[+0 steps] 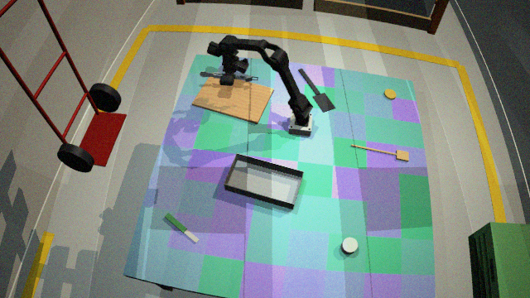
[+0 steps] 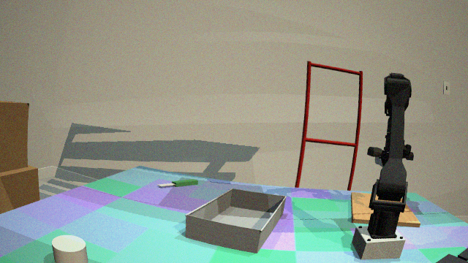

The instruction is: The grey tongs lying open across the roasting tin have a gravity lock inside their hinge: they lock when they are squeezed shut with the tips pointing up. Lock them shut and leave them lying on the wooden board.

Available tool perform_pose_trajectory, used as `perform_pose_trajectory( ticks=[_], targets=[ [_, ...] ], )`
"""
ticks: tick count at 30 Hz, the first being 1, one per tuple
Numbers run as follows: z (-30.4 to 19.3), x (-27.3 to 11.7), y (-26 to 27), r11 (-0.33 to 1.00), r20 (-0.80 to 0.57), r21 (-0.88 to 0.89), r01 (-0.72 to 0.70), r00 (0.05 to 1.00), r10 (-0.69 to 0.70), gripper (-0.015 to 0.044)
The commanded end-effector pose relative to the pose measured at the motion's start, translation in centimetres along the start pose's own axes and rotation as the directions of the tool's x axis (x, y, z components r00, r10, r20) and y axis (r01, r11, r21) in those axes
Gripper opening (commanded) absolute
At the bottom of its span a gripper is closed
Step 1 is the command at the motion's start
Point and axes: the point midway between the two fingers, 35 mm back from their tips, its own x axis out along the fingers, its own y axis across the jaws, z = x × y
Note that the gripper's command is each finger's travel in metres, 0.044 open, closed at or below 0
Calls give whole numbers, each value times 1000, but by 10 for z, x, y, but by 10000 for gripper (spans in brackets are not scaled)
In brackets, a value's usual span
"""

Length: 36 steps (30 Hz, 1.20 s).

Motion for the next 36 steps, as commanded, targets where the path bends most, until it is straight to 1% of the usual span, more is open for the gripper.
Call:
perform_pose_trajectory(
  ticks=[1,36],
  targets=[
    [1,7,1,1000,4,0,-5,1000,5,-150],
    [5,63,-1,1000,4,1,-4,1000,4,-150]
  ],
)
